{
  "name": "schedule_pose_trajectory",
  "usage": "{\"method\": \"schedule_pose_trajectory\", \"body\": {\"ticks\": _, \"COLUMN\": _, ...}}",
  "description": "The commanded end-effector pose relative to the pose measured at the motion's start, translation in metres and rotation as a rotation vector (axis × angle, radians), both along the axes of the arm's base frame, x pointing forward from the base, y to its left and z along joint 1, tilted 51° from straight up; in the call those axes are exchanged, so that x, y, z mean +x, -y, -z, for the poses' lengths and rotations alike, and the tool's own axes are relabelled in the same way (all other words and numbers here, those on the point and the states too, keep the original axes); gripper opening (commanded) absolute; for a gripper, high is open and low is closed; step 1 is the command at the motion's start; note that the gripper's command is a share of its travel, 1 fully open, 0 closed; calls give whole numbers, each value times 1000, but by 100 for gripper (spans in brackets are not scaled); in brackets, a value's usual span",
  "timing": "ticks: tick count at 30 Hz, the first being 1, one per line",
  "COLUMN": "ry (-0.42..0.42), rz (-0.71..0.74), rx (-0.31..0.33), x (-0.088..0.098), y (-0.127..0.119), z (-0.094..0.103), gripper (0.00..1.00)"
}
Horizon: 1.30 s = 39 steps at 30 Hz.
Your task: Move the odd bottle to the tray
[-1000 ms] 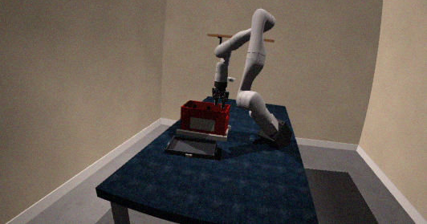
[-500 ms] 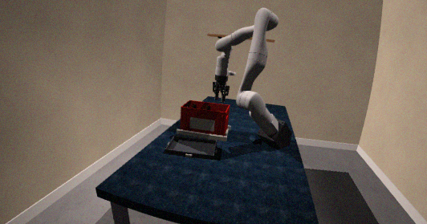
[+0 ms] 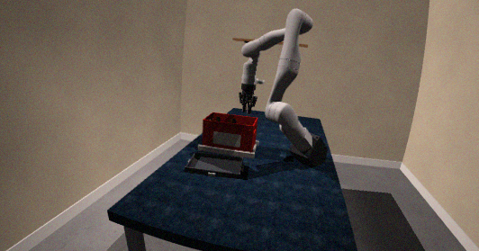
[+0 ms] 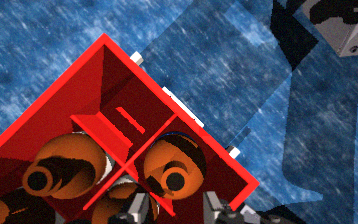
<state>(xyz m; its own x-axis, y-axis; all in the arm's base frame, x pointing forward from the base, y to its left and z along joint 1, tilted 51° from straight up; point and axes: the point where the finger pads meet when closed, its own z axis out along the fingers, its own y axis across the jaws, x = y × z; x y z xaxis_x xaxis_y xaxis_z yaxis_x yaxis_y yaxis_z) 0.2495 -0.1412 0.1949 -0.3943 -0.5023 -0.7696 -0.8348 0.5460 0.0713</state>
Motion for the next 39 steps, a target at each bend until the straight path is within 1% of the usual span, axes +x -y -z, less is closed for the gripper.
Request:
{"method": "schedule_pose_trajectory", "body": {"ticks": 1, "ry": 0, "rz": 1, "rx": 0, "x": 0, "y": 0, "z": 0, "gripper": 0}}
{"method": "schedule_pose_trajectory", "body": {"ticks": 27, "ry": 1, "rz": 1, "rx": 0, "x": 2, "y": 2, "z": 0, "gripper": 0}}
{"method": "schedule_pose_trajectory", "body": {"ticks": 28, "ry": 1, "rz": 1, "rx": 0, "x": 5, "y": 4, "z": 0, "gripper": 0}}
{"method": "schedule_pose_trajectory", "body": {"ticks": 30, "ry": 4, "rz": 1, "rx": 1, "x": 18, "y": 14, "z": 0, "gripper": 0}}
{"method": "schedule_pose_trajectory", "body": {"ticks": 34, "ry": 6, "rz": 1, "rx": 2, "x": 61, "y": 45, "z": 4, "gripper": 0}}
{"method": "schedule_pose_trajectory", "body": {"ticks": 36, "ry": 6, "rz": 1, "rx": 2, "x": 61, "y": 45, "z": 4, "gripper": 0}}
{"method": "schedule_pose_trajectory", "body": {"ticks": 39, "ry": 3, "rz": 1, "rx": 0, "x": 89, "y": 63, "z": 9, "gripper": 0}}
